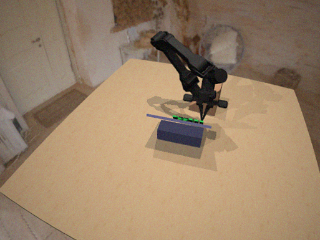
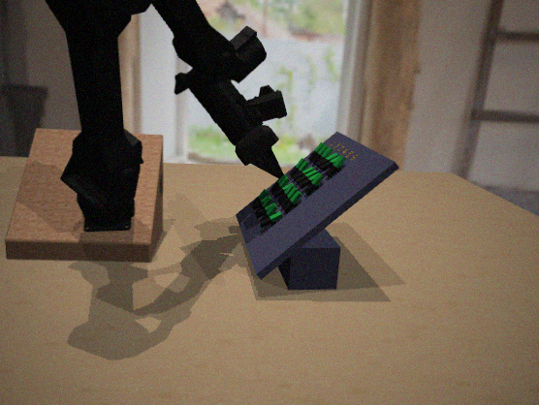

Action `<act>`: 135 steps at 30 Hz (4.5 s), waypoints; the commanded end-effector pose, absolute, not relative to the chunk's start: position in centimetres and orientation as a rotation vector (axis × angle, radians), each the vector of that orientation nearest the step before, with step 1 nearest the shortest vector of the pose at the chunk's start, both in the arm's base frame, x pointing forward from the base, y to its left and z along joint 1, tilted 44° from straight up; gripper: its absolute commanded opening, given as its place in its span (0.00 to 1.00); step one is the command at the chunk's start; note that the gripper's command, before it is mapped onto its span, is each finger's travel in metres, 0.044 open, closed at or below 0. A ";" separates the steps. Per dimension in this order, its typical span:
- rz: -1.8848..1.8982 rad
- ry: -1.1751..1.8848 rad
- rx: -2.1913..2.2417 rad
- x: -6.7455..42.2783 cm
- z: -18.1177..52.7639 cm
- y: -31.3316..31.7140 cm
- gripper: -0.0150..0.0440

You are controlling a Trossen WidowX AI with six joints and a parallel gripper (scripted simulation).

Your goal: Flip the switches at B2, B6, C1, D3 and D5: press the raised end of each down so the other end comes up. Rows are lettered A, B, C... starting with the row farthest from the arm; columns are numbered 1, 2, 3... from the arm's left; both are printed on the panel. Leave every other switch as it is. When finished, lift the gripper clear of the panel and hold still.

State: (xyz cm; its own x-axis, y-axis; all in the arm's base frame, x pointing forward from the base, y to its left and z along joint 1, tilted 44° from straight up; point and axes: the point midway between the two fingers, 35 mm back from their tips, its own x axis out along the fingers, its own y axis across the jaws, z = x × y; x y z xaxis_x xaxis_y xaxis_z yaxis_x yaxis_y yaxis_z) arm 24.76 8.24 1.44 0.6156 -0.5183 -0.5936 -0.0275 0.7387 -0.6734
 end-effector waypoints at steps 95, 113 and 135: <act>-0.310 0.880 -0.711 21.7 2.5 3.3 0.25; -0.310 0.880 -0.711 21.7 2.5 3.3 0.25; -0.310 0.880 -0.711 21.8 2.4 3.1 0.25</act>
